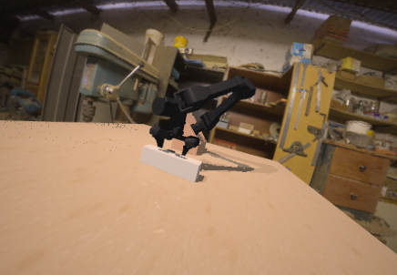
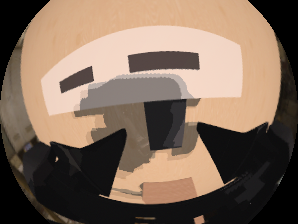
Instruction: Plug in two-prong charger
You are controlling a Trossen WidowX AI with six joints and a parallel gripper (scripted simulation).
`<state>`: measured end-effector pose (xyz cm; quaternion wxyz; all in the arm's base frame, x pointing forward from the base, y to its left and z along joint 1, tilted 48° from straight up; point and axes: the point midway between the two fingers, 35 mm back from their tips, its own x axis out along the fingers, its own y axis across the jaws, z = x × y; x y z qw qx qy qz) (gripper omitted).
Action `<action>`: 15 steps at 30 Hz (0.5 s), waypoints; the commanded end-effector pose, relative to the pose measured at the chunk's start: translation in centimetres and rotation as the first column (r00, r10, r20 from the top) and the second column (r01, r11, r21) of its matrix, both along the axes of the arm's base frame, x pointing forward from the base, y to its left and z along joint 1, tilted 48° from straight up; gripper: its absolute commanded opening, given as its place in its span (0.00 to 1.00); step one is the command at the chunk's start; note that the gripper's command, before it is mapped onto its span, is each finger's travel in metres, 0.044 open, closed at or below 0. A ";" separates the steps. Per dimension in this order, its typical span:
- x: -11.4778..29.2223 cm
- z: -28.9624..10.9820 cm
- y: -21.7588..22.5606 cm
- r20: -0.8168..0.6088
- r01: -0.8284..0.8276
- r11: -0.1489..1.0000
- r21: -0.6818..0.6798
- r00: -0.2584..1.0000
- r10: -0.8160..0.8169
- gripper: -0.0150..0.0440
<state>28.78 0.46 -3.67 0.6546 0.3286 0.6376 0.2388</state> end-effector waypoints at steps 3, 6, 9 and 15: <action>-0.7 0.0 0.1 0.005 -0.004 1.000 0.000 1.000 0.004 1.00; -1.0 0.0 0.2 0.005 -0.004 1.000 0.000 1.000 0.004 1.00; -1.4 0.0 0.2 0.005 -0.004 1.000 0.000 1.000 0.004 1.00; -2.0 -0.1 0.3 0.005 -0.004 1.000 0.000 1.000 0.004 1.00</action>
